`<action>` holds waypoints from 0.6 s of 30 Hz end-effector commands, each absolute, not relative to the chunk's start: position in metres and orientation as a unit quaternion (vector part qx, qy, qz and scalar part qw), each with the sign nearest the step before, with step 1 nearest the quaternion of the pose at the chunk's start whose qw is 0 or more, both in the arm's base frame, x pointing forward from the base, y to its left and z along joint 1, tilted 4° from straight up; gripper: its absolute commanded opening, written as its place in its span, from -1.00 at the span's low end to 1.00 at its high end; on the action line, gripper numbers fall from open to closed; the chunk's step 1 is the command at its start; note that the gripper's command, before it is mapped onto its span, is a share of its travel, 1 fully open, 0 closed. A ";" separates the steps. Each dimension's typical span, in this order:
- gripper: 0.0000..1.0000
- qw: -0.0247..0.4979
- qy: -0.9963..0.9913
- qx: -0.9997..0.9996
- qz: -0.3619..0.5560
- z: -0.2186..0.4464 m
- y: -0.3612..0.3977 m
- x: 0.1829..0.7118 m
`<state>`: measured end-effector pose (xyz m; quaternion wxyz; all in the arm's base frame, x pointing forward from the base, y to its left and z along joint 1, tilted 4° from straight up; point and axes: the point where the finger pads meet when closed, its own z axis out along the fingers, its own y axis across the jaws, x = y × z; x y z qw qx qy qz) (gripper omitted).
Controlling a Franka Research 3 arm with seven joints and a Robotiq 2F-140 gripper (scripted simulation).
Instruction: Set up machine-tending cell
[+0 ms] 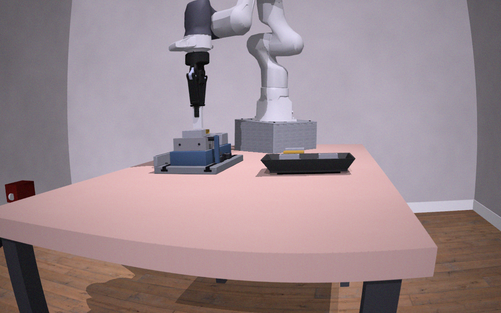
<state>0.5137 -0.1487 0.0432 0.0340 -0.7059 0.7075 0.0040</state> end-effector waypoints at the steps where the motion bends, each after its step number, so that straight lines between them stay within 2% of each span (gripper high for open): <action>1: -1.00 0.035 0.707 -0.706 0.004 0.043 -0.148 0.515; 18: -1.00 0.035 0.707 -0.706 0.004 0.039 -0.148 0.515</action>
